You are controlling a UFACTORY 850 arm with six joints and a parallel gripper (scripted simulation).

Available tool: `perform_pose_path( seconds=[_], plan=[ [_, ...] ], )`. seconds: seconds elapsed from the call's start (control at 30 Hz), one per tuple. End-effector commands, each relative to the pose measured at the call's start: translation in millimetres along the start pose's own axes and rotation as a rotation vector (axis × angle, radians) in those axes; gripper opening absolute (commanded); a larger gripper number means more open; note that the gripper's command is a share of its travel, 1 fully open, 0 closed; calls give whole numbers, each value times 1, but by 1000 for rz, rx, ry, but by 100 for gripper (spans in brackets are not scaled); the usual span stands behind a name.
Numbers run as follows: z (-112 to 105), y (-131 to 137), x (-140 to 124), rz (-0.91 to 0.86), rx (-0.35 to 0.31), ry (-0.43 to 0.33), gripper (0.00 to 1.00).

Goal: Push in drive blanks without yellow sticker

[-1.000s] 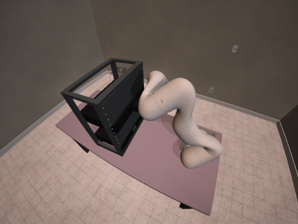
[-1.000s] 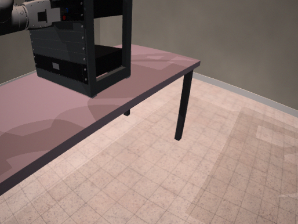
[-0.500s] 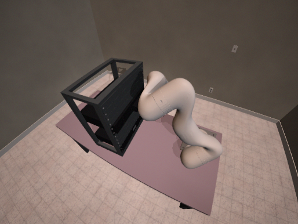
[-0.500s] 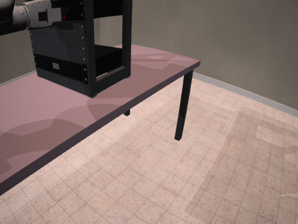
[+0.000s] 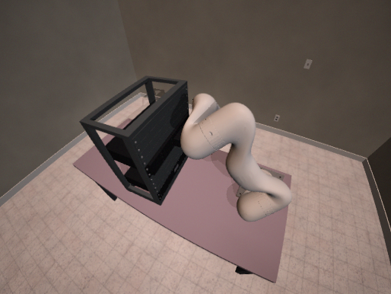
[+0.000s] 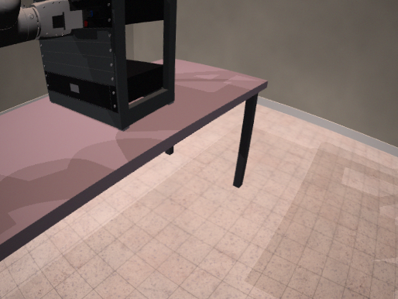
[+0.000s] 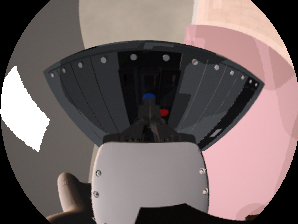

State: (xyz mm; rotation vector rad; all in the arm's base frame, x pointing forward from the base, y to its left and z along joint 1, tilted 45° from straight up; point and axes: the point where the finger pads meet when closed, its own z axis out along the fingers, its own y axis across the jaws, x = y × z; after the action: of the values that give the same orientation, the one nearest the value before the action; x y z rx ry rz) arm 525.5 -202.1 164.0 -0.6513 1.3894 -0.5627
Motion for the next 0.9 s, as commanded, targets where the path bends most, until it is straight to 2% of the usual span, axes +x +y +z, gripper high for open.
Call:
perform_pose_path(
  seconds=[0.0, 0.87],
  plan=[
    [0, -1, 0, -1, 2, -1, 0],
    [6, -1, 0, -1, 2, -1, 0]
  ],
)
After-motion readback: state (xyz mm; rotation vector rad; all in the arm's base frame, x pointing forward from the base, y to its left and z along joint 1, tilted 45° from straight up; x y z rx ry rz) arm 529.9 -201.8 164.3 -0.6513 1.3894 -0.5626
